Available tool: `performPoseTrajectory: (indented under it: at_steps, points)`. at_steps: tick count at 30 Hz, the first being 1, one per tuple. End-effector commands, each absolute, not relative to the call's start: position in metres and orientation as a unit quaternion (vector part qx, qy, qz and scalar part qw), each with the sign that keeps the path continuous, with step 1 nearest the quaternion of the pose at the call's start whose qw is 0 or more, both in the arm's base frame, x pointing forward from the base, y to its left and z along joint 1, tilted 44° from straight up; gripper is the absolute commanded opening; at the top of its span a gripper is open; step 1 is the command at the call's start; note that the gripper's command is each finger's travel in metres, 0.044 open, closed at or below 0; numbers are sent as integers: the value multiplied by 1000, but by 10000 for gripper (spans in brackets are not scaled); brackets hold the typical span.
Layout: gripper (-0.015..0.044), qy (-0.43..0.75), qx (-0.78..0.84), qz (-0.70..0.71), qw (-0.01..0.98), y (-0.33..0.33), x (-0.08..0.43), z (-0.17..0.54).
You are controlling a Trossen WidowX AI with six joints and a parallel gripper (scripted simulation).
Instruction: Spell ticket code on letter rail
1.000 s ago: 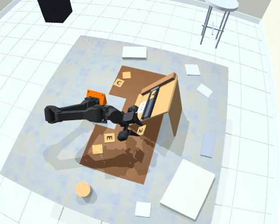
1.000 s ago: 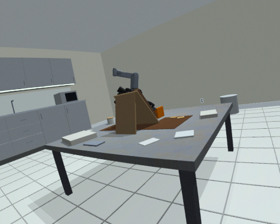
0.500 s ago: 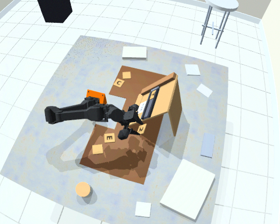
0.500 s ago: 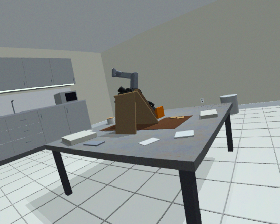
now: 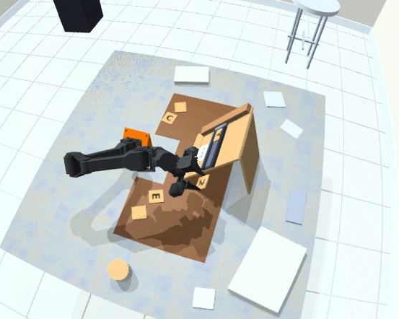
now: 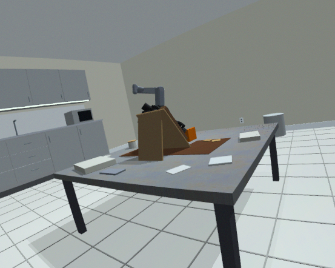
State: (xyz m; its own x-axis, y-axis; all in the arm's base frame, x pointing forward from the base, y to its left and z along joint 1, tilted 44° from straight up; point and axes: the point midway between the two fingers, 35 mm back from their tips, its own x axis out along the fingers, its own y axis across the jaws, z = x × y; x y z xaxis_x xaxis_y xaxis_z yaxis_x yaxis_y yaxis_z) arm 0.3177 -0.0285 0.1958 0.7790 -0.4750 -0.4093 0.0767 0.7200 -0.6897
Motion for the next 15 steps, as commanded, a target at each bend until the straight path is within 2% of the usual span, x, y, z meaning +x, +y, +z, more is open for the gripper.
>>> performPoseTrajectory:
  at_steps: [1, 15]
  points:
    - [0, 293, -337, -160, 880, -27, 318, 194]
    - [0, 293, -337, -160, 880, -22, 318, 189]
